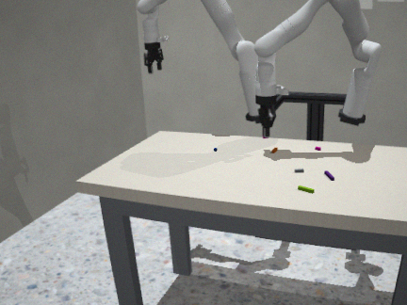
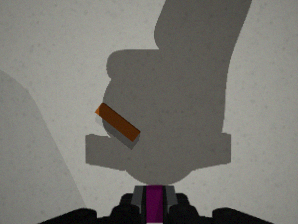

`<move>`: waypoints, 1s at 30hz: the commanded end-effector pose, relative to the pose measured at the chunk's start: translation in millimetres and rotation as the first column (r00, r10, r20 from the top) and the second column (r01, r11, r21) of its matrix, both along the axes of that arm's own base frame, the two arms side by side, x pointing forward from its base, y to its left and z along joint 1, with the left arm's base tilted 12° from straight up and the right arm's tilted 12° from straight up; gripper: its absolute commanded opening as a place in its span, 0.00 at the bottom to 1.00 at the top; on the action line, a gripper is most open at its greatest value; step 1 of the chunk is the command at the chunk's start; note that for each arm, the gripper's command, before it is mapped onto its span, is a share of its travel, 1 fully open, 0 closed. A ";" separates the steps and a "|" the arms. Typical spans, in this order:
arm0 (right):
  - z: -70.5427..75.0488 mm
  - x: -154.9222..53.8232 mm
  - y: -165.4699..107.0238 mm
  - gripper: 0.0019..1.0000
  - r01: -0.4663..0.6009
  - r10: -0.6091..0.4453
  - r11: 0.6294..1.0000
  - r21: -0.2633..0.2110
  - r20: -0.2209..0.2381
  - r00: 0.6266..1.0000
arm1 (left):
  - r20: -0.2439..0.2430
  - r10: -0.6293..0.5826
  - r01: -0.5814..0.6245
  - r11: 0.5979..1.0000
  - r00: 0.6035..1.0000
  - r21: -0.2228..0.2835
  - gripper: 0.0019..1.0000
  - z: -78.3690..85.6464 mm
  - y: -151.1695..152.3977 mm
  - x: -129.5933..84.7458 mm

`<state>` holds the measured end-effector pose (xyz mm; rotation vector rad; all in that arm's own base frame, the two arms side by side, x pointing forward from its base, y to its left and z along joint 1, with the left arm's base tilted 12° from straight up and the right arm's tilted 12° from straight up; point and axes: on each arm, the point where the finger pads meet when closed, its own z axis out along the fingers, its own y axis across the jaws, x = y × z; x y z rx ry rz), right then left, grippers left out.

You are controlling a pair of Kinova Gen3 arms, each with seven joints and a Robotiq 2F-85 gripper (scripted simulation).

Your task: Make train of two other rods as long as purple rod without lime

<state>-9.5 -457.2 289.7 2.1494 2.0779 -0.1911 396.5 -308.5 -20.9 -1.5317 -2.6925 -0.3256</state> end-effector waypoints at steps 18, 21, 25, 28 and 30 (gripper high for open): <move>1.1 -3.9 -0.5 1.00 -0.003 0.003 1.000 -0.006 -0.006 1.000 | 0.015 0.002 -0.001 1.000 1.000 -0.004 0.17 31.6 -4.2 5.3; 1.1 -3.9 -0.5 1.00 -0.003 0.003 1.000 -0.006 -0.006 1.000 | 0.015 0.002 -0.001 1.000 1.000 -0.004 0.17 31.6 -4.2 5.3; 1.1 -3.9 -0.5 1.00 -0.003 0.003 1.000 -0.006 -0.006 1.000 | 0.015 0.002 -0.001 1.000 1.000 -0.004 0.17 31.6 -4.2 5.3; 1.1 -3.9 -0.5 1.00 -0.003 0.003 1.000 -0.006 -0.006 1.000 | 0.015 0.002 -0.001 1.000 1.000 -0.004 0.17 31.6 -4.2 5.3; 1.1 -3.9 -0.5 1.00 -0.003 0.003 1.000 -0.006 -0.006 1.000 | 0.015 0.002 -0.001 1.000 1.000 -0.004 0.17 31.6 -4.2 5.3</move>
